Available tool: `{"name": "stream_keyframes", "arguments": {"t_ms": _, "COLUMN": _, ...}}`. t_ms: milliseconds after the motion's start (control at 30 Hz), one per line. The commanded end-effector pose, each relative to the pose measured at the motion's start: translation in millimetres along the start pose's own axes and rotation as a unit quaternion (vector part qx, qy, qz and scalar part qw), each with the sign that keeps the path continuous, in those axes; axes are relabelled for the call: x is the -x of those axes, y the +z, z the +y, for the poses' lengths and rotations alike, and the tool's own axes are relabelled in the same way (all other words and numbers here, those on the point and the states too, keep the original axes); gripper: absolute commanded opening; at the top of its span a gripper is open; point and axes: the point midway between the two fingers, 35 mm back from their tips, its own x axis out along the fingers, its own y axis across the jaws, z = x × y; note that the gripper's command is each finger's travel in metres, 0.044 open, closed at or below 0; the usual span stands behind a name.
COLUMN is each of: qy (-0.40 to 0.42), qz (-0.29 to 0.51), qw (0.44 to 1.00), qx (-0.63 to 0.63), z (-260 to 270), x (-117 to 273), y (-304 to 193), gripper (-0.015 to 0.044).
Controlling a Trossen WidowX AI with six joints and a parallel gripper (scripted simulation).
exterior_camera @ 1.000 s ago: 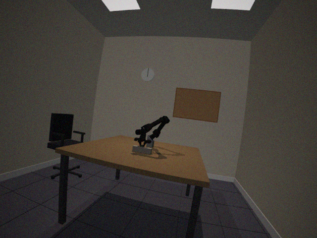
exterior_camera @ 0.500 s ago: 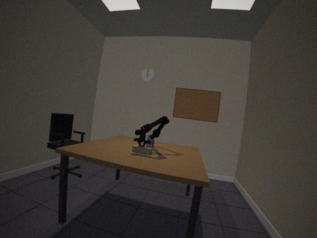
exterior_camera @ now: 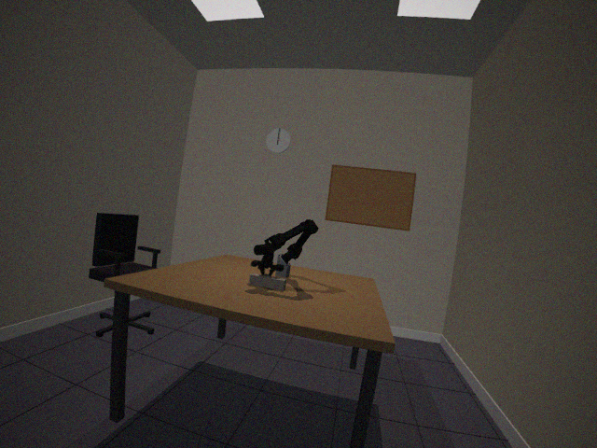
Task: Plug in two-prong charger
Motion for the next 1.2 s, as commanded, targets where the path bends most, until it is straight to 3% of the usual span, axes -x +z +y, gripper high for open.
{"name": "stream_keyframes", "arguments": {"t_ms": 0, "qy": 0.003, "qz": 0.001, "qw": 1.0, "qx": -0.001, "z": 0.8, "x": -0.9, "y": 2.4, "gripper": 0.0}}
{"name": "stream_keyframes", "arguments": {"t_ms": 1167, "qy": 0.003, "qz": 0.001, "qw": 1.0, "qx": 0.0, "z": 1.7, "x": -0.6, "y": 7.5, "gripper": 0.0}}
